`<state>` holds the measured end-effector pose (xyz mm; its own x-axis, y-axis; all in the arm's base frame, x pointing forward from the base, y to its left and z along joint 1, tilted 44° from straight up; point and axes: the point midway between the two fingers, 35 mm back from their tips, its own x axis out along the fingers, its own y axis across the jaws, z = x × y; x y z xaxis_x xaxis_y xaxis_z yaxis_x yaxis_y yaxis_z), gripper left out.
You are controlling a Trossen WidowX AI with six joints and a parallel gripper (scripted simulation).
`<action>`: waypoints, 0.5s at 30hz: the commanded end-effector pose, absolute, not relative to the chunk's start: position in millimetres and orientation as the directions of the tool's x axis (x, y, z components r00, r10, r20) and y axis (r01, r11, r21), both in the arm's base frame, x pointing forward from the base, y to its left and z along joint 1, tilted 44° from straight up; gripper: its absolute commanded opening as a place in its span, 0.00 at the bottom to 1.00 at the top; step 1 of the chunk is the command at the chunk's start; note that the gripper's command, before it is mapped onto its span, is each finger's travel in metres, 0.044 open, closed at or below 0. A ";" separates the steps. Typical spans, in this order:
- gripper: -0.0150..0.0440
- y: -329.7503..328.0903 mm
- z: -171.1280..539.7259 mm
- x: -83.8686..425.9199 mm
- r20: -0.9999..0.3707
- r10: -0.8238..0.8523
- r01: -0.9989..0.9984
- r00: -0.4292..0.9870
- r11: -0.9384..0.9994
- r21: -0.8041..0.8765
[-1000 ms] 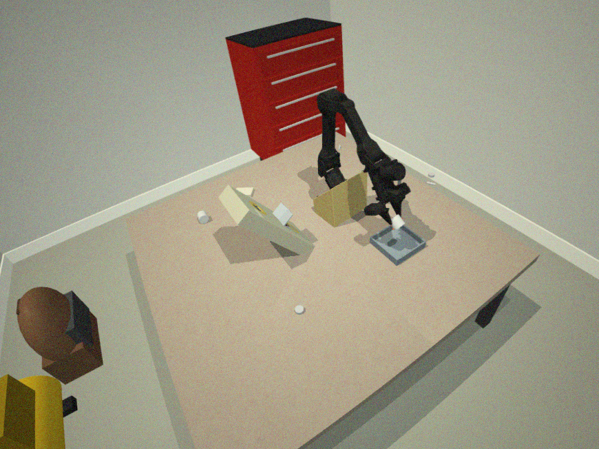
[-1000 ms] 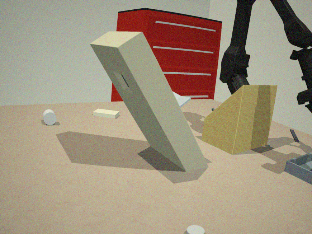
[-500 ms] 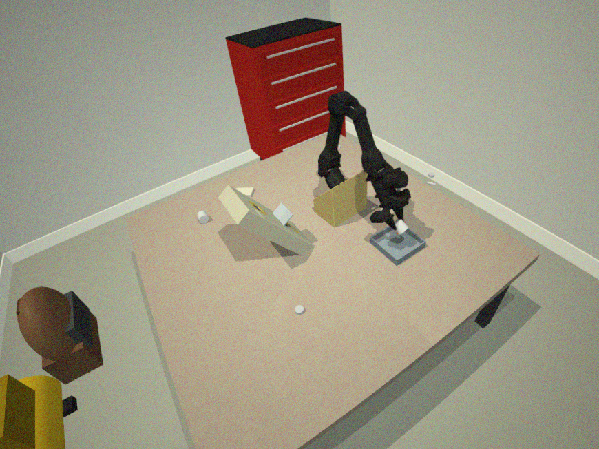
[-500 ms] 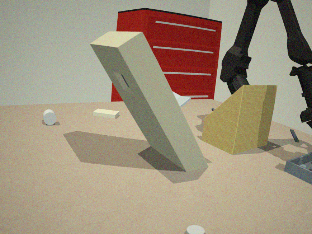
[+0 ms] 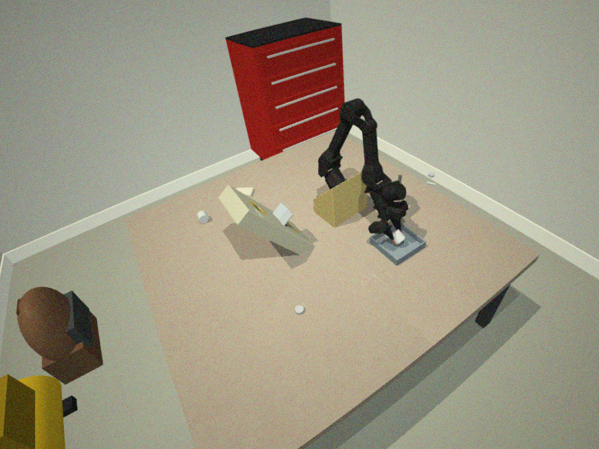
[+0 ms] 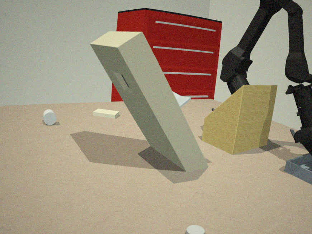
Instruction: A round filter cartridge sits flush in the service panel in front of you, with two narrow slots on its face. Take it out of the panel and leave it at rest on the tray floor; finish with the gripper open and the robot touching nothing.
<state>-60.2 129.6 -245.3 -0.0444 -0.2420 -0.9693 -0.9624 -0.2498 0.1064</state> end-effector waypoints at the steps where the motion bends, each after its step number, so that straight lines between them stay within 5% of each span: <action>1: 0.30 129.6 -245.3 -60.2 -0.969 -0.242 -0.962 -0.044 -0.250 0.106; 15: 0.92 129.6 -245.3 -60.2 -0.969 -0.242 -0.962 -0.044 -0.250 0.106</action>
